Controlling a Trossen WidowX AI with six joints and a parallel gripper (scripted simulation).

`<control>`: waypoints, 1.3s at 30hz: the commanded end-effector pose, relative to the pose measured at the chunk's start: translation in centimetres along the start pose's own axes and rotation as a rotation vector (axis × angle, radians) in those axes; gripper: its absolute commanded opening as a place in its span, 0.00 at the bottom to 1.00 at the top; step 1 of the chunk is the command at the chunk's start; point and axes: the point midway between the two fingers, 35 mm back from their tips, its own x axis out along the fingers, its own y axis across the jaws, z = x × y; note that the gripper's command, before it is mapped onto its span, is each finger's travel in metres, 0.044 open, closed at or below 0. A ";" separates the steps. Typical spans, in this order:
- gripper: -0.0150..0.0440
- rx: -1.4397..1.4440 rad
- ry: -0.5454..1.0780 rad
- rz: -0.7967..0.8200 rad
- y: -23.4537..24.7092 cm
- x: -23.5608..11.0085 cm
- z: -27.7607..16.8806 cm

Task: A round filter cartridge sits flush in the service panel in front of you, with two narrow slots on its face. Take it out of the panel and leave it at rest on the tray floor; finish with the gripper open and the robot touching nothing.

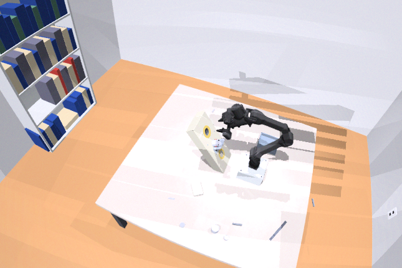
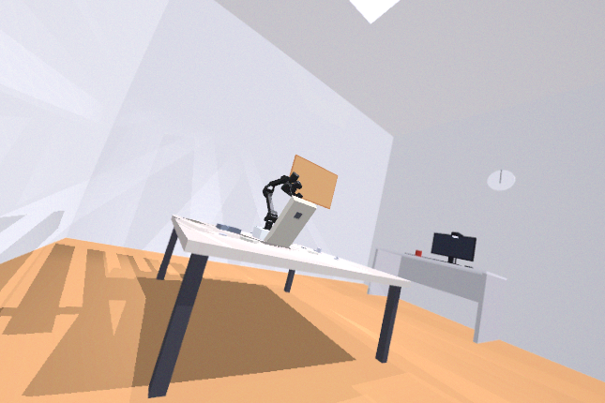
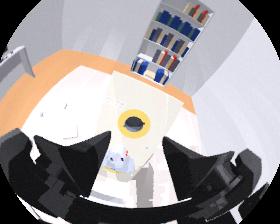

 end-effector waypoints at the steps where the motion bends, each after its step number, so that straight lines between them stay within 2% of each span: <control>1: 0.77 0.155 0.217 0.042 1.9 2.9 -5.4; 3: 0.77 0.249 0.322 0.045 2.8 3.7 -8.2; 5: 0.77 0.282 0.360 0.044 3.1 3.9 -9.2; 39: 0.77 0.282 0.358 0.043 3.6 8.5 -10.8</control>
